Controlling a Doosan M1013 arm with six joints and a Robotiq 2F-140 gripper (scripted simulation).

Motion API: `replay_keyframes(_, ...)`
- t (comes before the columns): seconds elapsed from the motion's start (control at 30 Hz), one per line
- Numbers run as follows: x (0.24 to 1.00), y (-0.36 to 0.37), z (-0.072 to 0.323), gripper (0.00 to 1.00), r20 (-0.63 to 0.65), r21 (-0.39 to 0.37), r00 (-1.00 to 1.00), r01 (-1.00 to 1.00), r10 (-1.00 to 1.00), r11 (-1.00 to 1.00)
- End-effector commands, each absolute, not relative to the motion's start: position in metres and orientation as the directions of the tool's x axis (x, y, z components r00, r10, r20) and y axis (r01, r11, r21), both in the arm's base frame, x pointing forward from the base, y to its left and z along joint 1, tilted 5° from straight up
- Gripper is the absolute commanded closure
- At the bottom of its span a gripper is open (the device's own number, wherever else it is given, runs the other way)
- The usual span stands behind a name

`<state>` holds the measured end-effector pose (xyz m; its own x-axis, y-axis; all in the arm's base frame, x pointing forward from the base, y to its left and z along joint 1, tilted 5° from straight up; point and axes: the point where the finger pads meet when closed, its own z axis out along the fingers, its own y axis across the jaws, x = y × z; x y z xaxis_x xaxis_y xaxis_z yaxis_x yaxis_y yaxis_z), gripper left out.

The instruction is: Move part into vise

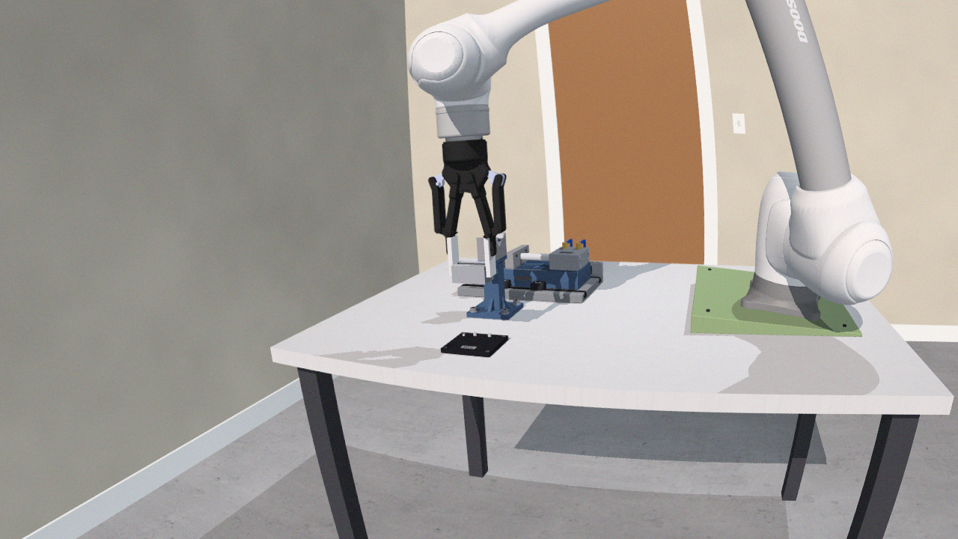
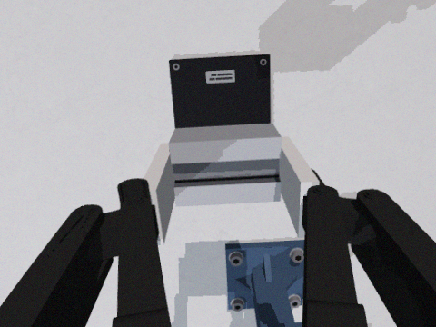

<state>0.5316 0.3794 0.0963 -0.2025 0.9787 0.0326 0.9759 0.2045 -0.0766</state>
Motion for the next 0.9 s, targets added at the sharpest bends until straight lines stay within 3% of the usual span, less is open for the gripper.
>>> replay_keyframes(0.0, 0.533, 0.379, 0.114, 1.00, 0.033, -0.077, -0.203, 0.976, 0.979, 0.205)
replay_keyframes(0.87, 0.539, 0.378, 0.192, 1.00, 0.033, -0.077, -0.203, 0.976, 0.979, 0.205)
